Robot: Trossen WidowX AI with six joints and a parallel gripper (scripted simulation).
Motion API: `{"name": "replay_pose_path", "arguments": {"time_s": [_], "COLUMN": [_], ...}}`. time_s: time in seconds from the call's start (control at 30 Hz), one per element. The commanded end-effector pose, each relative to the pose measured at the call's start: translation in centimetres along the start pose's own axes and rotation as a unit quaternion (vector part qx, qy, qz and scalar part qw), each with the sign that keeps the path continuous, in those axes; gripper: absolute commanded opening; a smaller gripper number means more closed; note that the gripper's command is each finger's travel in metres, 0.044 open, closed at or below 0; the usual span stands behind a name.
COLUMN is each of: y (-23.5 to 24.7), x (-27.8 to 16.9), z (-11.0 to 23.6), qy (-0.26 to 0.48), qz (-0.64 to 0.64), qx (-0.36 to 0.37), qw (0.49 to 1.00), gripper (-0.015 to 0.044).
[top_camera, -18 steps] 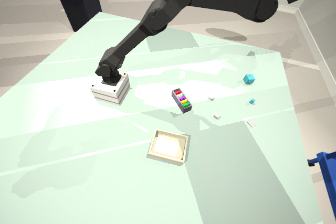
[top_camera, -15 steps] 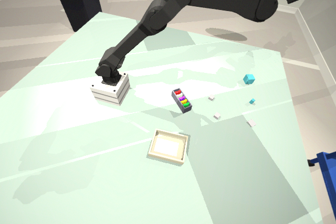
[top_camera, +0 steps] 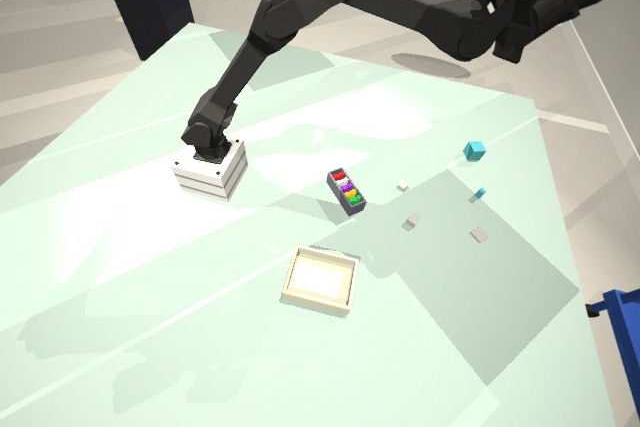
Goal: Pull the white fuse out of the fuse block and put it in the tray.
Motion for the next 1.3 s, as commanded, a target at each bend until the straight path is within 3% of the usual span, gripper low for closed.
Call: {"name": "replay_pose_path", "arguments": {"time_s": [0.0,0.33,0.77,1.03,1.27], "y": [3.3,12.4,22.6,26.0,26.2], "x": [-2.3,-6.0,-4.1,-0.2,-0.2], "z": [1.2,7.6,21.5,30.3,29.7], "qy": [0.092,0.321,0.565,0.659,0.661], "qz": [-0.072,-0.201,-0.269,-0.262,-0.262], "qx": [0.044,0.171,0.352,0.458,0.460], "qw": [0.992,0.909,0.696,0.536,0.532], "gripper": [0.0070,0.0070,0.0070,0.0070,0.0070]}}
Point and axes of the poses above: the point midway between the two fingers, 35 mm back from their tips, its own z axis back along the fingers, its own y axis across the jaws, x = y × z, the point moved 6 cm from there along z, back along the fingers, and after that the axes turned 14 degrees about z, right-handed, at the moved point
